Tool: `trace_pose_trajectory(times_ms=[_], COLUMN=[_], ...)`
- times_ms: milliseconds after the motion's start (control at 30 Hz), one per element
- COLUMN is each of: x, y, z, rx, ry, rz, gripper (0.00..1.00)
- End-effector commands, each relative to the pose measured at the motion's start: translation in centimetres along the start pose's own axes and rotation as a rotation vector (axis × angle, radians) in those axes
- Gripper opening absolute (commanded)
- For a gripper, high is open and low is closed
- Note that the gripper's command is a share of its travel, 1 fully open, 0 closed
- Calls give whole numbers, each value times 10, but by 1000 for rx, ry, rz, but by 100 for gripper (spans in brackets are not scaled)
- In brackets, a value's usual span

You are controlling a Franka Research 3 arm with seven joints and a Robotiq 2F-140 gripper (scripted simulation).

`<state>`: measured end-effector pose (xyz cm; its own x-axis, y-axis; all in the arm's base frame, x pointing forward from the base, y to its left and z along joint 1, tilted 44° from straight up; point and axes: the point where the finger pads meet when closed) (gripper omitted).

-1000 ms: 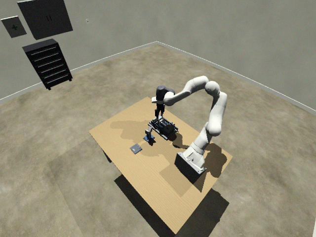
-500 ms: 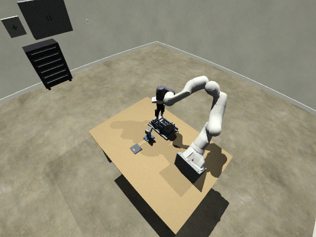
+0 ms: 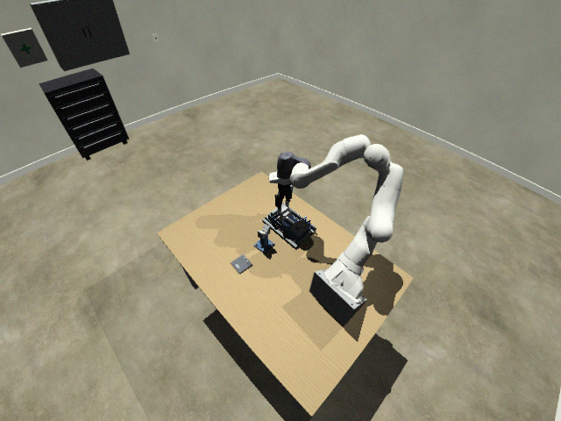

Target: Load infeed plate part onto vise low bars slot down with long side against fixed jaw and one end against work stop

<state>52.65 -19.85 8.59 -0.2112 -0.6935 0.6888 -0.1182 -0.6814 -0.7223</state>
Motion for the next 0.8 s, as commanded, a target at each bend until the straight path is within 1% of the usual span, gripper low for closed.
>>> trace_pose_trajectory(times_ms=[0,167,200,767], x=[0,0,0,0], y=[0,0,0,0], z=[1,1,1,1], rx=[3,3,3,3], ry=[1,1,1,1], rz=[2,2,2,2], gripper=[0,0,47,47])
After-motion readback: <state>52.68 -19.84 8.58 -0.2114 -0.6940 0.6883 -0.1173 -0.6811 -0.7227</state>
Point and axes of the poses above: the point where the finger pads meet when closed, its own y axis out along the fingers, its own x axis across the jaws, z = x × y, and after that the axes turned 9 degrees about y, right-handed
